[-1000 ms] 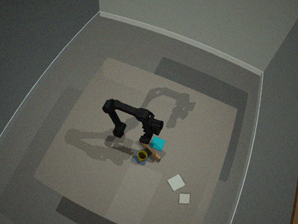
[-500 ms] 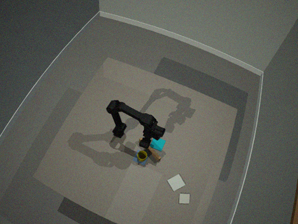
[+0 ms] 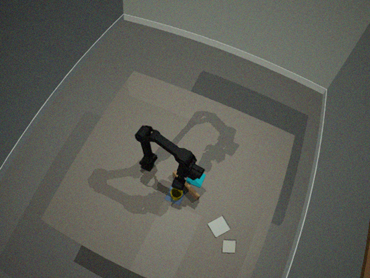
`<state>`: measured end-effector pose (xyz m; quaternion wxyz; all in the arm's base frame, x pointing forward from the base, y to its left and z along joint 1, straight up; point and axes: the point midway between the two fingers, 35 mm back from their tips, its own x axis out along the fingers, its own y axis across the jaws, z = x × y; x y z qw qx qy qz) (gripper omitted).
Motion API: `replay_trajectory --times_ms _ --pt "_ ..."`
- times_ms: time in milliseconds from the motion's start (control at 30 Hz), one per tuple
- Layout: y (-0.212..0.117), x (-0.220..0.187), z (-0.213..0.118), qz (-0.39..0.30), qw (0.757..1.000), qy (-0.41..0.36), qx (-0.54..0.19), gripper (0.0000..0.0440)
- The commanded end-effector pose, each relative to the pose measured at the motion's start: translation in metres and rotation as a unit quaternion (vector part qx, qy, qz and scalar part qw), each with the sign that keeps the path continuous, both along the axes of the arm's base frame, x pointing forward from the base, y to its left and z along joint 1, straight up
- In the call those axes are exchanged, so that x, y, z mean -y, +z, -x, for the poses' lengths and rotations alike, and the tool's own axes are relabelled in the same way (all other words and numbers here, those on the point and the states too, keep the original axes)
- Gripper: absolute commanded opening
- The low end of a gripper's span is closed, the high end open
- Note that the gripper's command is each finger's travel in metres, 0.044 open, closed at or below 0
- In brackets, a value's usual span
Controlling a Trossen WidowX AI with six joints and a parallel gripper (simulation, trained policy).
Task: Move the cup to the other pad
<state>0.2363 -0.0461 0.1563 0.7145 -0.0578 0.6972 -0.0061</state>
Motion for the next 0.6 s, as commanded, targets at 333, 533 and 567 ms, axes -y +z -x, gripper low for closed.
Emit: replay_trajectory --times_ms 333,533,567 --pt "-0.036 0.019 0.005 0.001 0.999 0.022 -0.035 0.0182" --pt "-0.052 0.025 0.007 0.0 0.998 0.036 -0.045 0.0184" --pt "-0.055 0.026 0.007 0.0 0.998 0.039 -0.046 0.0184"
